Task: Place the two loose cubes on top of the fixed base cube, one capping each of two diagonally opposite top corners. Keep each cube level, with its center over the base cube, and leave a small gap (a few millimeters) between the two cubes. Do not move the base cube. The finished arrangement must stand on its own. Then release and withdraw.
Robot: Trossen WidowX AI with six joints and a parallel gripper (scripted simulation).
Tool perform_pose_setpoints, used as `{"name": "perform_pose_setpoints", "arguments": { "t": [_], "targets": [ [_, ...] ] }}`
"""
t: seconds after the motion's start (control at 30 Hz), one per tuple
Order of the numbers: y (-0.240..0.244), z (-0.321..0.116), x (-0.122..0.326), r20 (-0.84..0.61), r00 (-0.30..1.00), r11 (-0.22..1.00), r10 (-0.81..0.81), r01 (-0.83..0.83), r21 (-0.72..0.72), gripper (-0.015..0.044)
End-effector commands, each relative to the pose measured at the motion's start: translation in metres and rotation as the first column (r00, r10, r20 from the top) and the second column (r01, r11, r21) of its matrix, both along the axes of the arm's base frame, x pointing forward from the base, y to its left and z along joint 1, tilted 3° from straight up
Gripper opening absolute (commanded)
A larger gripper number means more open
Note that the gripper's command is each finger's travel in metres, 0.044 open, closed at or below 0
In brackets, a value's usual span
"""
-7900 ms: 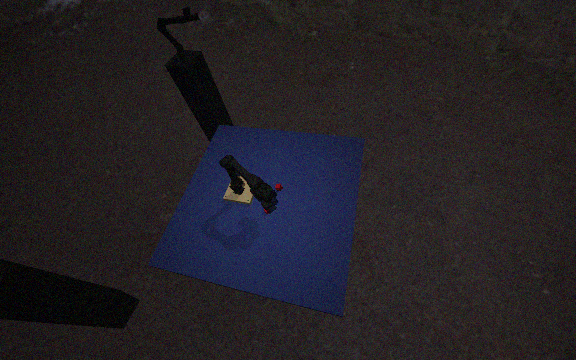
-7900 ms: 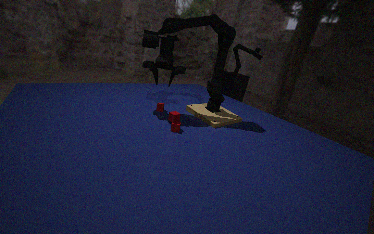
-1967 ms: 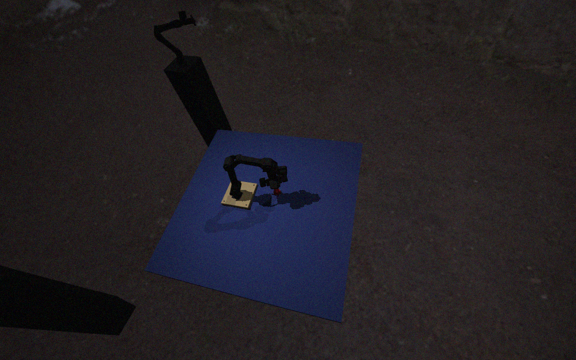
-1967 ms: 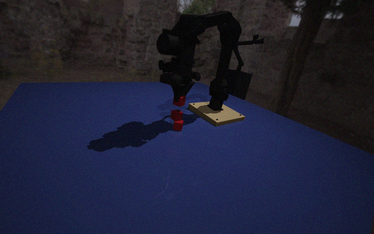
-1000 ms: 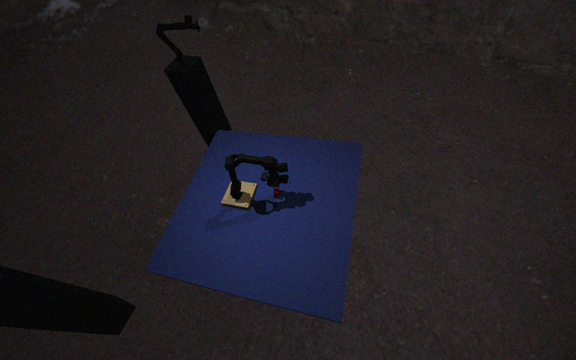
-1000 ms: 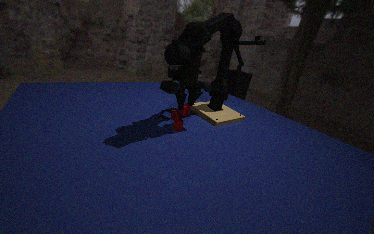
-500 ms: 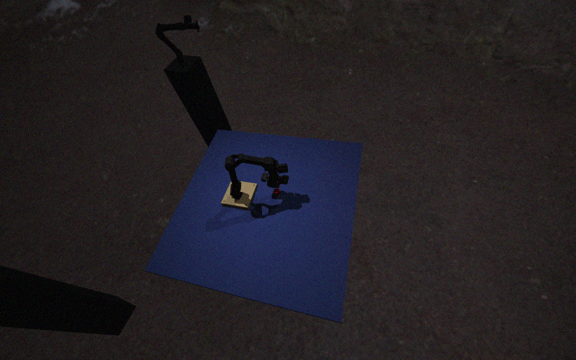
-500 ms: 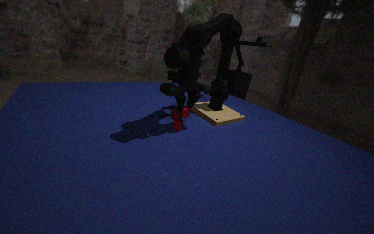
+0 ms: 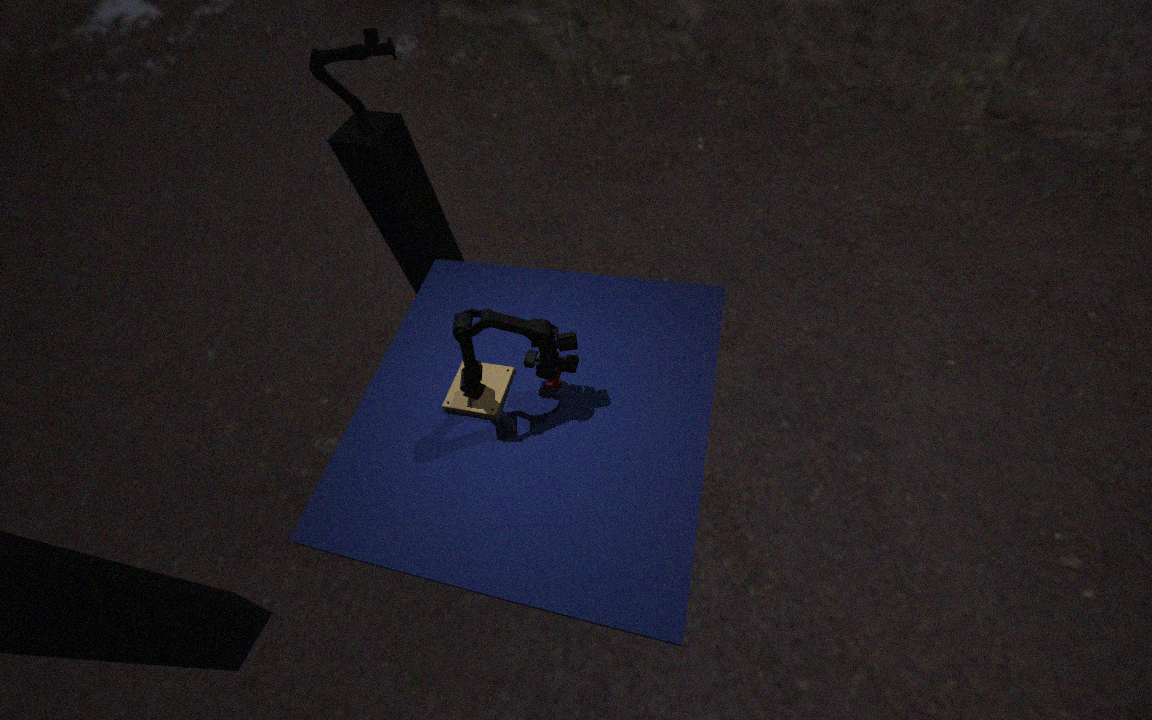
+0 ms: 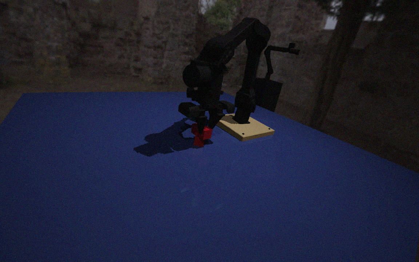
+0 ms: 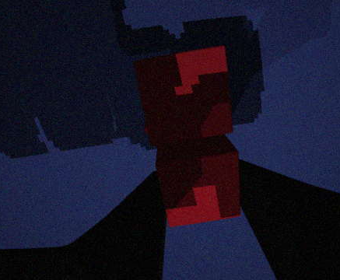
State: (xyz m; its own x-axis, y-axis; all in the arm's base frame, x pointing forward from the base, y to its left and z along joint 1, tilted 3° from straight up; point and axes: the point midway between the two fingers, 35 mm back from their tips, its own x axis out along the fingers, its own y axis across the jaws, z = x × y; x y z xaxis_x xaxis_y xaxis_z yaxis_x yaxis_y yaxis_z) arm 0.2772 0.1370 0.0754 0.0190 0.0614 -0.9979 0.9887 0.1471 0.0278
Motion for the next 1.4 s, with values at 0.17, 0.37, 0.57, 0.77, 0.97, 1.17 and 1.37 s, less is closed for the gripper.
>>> {"name": "perform_pose_setpoints", "arguments": {
  "t": [0.17, 0.37, 0.57, 0.77, 0.97, 1.17, 1.37],
  "targets": [
    [0.000, -0.002, 0.001, 0.003, 1.000, 1.000, -0.002, 0.002, -0.002, 0.0105],
    [0.000, -0.003, 0.001, 0.003, 1.000, 1.000, 0.000, 0.000, -0.002, 0.0105],
    [0.000, -0.003, 0.001, 0.003, 1.000, 1.000, 0.000, 0.000, -0.002, 0.0105],
    [0.000, -0.003, 0.001, 0.003, 1.000, 1.000, 0.000, 0.000, -0.002, 0.0205],
    [0.000, -0.001, 0.001, 0.003, 1.000, 1.000, 0.000, 0.000, -0.001, 0.0205],
    [0.000, 0.009, 0.000, 0.001, 1.000, 1.000, 0.000, 0.000, 0.000, 0.0205],
    [-0.001, 0.017, 0.000, 0.001, 1.000, 1.000, 0.000, 0.000, 0.000, 0.0205]
  ]
}}
